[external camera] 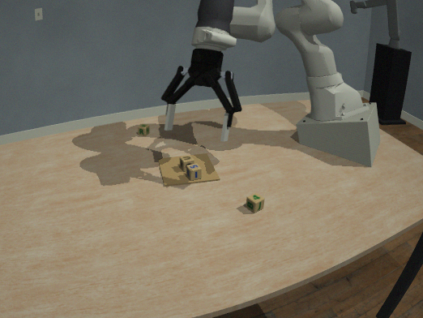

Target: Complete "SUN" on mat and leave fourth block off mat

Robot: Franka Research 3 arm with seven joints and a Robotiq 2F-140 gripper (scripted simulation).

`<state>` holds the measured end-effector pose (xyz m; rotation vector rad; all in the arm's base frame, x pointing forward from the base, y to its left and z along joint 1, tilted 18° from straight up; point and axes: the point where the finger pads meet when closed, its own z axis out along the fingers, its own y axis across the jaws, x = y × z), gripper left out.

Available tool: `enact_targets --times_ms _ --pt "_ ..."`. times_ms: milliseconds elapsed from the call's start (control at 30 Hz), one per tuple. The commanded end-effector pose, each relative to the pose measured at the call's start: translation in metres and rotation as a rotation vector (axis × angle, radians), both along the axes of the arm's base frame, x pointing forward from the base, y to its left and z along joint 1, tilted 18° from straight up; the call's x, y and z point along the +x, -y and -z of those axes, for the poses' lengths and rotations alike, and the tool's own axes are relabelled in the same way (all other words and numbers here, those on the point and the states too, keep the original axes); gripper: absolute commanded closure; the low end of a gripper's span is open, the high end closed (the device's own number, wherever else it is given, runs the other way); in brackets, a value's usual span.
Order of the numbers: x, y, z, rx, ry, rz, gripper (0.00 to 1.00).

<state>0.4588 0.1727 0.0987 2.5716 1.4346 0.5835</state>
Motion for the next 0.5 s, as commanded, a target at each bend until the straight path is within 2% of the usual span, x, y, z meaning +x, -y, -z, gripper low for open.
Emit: enact_targets --times_ms 0,133,200,467 --pt "0.002 0.003 0.0 0.001 0.004 -0.008 0.0" --pt "0.015 0.042 0.017 0.001 0.003 -0.008 0.0" --pt "0.018 0.053 0.021 0.001 0.003 -0.008 0.0" --pt "0.018 0.054 0.022 0.001 0.003 -0.008 0.0"
